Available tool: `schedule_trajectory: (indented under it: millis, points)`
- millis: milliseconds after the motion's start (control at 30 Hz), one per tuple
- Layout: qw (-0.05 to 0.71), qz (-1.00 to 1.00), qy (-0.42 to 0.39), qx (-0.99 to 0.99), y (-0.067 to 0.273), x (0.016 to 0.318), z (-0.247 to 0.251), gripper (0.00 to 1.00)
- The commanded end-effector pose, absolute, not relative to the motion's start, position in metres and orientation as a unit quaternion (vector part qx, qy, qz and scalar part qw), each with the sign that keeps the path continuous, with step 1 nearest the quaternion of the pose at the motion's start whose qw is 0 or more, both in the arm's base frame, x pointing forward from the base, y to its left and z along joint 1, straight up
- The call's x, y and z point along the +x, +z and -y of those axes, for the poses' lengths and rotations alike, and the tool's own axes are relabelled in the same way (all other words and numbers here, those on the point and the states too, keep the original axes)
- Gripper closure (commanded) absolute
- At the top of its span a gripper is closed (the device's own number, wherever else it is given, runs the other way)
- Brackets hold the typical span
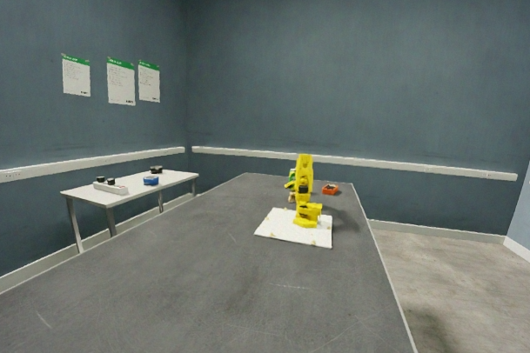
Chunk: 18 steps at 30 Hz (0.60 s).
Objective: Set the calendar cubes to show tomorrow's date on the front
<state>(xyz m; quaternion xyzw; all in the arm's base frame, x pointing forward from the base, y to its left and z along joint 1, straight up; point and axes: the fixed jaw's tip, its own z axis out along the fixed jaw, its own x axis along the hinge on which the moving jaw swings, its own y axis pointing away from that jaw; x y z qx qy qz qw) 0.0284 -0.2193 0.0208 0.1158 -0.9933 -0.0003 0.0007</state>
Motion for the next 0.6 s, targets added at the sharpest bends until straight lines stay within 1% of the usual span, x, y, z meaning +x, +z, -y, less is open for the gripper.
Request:
schedule_trajectory:
  millis: [0,567]
  points:
    - [0.000,0.994,-0.005,0.110,0.0197,0.0283,0.2187,1.00]
    - [0.000,0.994,-0.005,0.110,0.0227,0.0283,0.2187,1.00]
